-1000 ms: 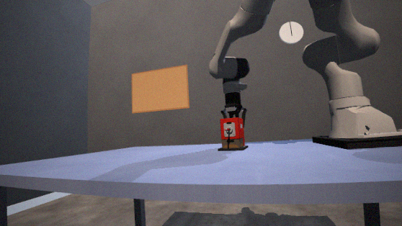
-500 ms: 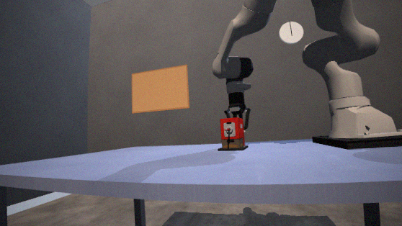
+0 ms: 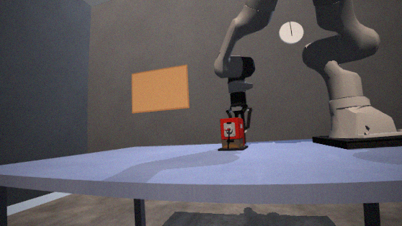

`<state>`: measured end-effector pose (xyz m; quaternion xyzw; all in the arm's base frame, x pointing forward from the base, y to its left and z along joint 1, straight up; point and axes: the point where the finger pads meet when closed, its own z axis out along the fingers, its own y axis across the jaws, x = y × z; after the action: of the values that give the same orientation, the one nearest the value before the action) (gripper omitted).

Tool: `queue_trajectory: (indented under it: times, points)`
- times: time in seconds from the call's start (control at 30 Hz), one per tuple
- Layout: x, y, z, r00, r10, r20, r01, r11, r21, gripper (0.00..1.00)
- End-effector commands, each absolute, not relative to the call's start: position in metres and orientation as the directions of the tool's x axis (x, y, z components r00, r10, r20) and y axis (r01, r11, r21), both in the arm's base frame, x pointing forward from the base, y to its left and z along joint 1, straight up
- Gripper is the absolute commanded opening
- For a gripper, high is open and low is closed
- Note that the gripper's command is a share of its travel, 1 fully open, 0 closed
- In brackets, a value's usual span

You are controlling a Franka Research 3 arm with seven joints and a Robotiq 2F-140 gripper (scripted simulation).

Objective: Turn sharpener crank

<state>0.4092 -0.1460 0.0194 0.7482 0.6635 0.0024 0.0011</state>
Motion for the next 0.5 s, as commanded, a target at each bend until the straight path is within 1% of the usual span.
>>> queue_trajectory:
  times: [0.0, 0.47]
  points:
    - [0.4079, -0.1453, 0.0195, 0.113, 0.994, 0.005, 0.994, -0.113, 0.004, 0.10]
    - [0.4058, -0.1451, 0.0202, 0.113, 0.994, 0.005, 0.994, -0.113, 0.004, 0.10]
